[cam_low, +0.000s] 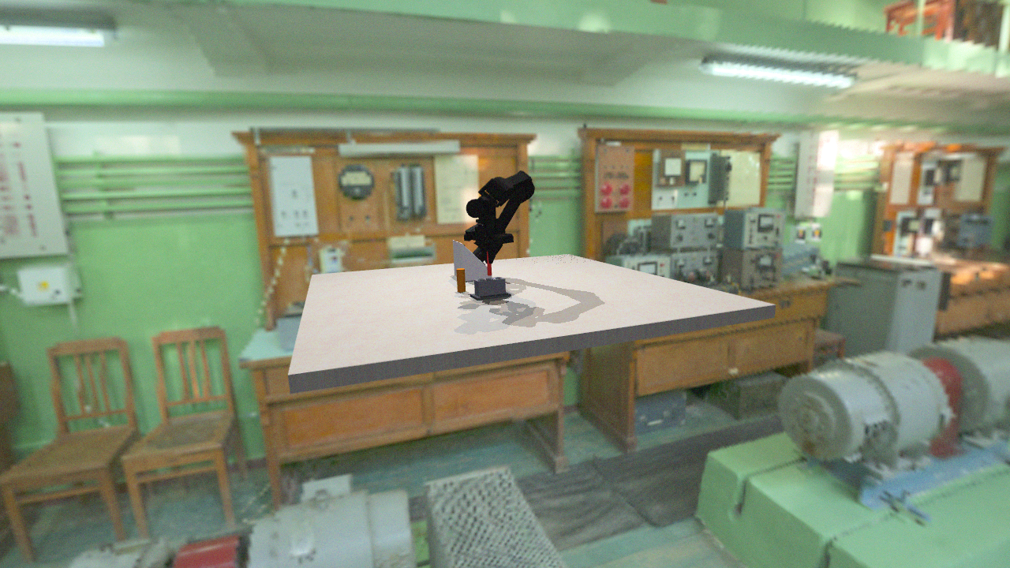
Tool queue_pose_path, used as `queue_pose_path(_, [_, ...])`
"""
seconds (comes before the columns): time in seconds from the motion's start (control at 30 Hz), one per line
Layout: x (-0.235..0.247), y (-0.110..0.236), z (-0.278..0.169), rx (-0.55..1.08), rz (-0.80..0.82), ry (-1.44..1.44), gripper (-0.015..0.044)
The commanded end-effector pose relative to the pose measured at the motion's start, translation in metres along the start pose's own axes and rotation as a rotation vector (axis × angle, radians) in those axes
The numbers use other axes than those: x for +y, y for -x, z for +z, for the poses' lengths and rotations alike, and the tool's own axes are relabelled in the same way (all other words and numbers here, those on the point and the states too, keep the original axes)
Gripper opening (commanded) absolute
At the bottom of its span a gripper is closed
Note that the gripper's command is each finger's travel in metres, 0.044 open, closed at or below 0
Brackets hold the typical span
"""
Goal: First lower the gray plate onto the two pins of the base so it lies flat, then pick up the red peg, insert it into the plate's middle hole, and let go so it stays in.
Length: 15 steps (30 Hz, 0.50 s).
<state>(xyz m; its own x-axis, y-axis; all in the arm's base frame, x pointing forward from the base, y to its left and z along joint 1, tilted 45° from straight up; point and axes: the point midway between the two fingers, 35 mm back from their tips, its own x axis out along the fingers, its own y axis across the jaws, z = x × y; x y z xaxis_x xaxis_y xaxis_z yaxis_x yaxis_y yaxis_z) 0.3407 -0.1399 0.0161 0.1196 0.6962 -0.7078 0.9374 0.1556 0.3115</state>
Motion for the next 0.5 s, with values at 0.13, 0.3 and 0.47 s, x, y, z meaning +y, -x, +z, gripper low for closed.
queue_pose_path(0.13, [0.0006, 0.0018, -0.0006, -0.007, 0.001, 0.009, 0.0000])
queue_pose_path(0.3, [0.0006, 0.0018, -0.0006, -0.007, 0.001, 0.009, 0.0000])
queue_pose_path(0.47, [-0.0003, -0.0003, -0.0001, 0.001, 0.000, -0.001, 0.0000])
